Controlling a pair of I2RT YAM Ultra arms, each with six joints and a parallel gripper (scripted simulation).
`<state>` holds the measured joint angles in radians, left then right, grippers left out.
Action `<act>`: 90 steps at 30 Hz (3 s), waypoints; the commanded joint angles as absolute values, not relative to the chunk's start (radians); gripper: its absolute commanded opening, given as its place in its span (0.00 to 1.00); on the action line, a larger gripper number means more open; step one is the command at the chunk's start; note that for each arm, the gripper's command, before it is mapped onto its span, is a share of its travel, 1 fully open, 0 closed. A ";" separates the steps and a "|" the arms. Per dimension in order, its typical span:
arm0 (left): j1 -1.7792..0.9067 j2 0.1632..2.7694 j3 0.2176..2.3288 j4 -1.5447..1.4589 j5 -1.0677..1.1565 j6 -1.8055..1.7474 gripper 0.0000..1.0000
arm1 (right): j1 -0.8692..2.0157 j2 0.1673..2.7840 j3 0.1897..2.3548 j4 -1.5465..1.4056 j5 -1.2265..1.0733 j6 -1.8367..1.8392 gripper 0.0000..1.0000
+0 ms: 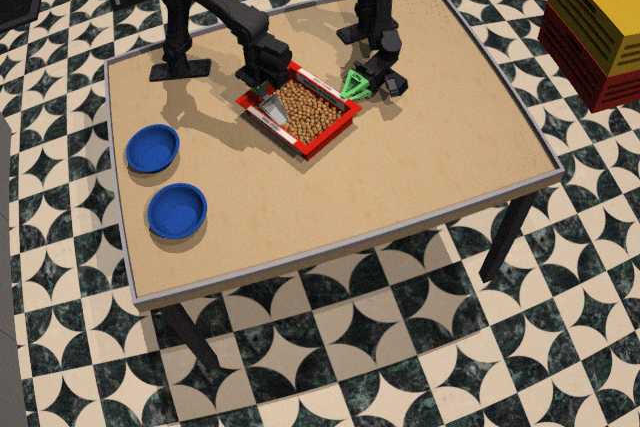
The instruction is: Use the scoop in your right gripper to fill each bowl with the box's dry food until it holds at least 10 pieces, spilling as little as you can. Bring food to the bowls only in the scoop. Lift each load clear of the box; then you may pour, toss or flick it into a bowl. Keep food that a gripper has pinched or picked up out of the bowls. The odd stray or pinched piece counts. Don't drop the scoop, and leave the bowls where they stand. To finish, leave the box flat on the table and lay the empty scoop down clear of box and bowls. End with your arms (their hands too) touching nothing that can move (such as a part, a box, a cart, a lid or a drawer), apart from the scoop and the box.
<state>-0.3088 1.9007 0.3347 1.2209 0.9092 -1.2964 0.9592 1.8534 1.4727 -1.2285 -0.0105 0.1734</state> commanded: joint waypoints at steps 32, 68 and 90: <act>-0.348 1.795 0.389 1.117 0.888 -1.307 0.26 | 0.959 1.813 1.494 -1.220 -0.003 0.154 0.00; -0.375 1.738 0.412 1.101 0.872 -1.319 0.26 | 0.895 1.802 1.505 -1.234 -0.070 0.101 0.00; -0.400 1.688 0.434 1.033 0.843 -1.333 0.26 | 0.838 1.798 1.452 -1.235 -0.156 0.037 0.00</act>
<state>-0.3847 1.7317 0.3965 1.0134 0.8383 -1.3327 0.8570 1.8427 1.4689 -1.2289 -0.1234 0.0639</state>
